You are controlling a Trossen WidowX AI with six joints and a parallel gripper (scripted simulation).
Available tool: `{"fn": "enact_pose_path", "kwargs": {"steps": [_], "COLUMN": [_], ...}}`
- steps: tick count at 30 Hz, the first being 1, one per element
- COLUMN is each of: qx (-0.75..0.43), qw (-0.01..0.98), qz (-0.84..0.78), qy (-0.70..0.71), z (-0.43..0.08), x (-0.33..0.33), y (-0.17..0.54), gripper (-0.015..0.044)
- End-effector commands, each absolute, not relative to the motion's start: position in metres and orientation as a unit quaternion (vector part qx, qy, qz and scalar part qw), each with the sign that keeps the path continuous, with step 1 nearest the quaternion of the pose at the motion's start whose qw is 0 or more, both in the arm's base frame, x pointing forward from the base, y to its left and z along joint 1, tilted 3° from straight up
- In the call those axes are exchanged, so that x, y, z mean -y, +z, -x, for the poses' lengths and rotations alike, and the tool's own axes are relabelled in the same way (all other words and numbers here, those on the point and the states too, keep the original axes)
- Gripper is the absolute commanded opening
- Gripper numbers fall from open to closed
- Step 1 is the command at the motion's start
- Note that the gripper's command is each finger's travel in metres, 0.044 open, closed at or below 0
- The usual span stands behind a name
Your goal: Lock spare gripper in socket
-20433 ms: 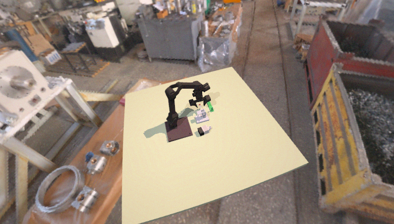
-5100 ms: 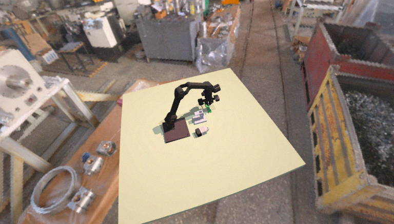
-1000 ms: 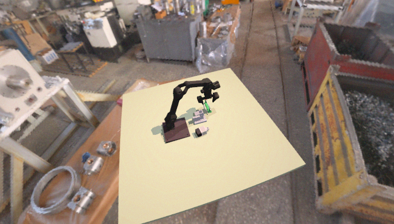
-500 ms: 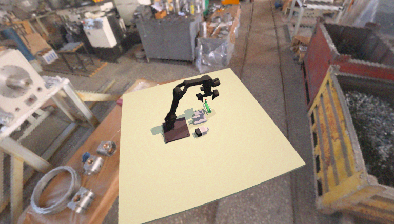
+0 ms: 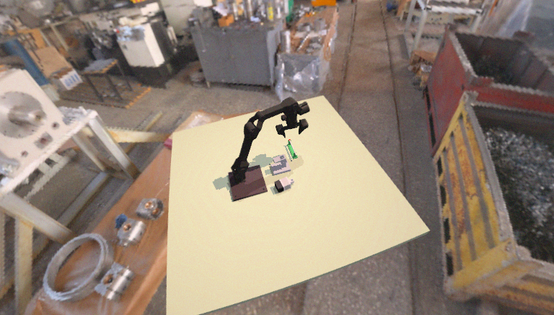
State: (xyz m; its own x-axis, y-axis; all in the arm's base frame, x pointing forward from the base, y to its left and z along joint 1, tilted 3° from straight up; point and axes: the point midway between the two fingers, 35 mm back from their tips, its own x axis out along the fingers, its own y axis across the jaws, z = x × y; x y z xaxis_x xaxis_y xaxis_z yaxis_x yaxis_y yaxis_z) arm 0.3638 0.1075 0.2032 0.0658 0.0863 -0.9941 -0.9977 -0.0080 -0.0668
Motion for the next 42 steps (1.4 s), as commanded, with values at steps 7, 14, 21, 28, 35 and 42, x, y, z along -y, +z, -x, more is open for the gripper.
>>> {"fn": "enact_pose_path", "kwargs": {"steps": [7, 14, 21, 28, 35, 42], "qx": [-0.476, -0.455, -0.401, -0.354, -0.354, -0.354], "qw": [0.683, 0.81, 0.896, 0.932, 0.932, 0.932], "qz": [0.369, 0.236, 0.117, 0.052, 0.052, 0.052], "qy": [0.414, 0.287, 0.149, 0.063, 0.063, 0.062], "z": [-0.352, -0.318, -0.27, -0.237, -0.235, -0.237], "x": [-0.021, 0.053, 0.105, 0.126, 0.129, 0.132], "y": [0.204, 0.197, 0.181, 0.165, 0.159, 0.123], "gripper": [0.044, 0.044, 0.044, 0.044, 0.044, 0.044]}}
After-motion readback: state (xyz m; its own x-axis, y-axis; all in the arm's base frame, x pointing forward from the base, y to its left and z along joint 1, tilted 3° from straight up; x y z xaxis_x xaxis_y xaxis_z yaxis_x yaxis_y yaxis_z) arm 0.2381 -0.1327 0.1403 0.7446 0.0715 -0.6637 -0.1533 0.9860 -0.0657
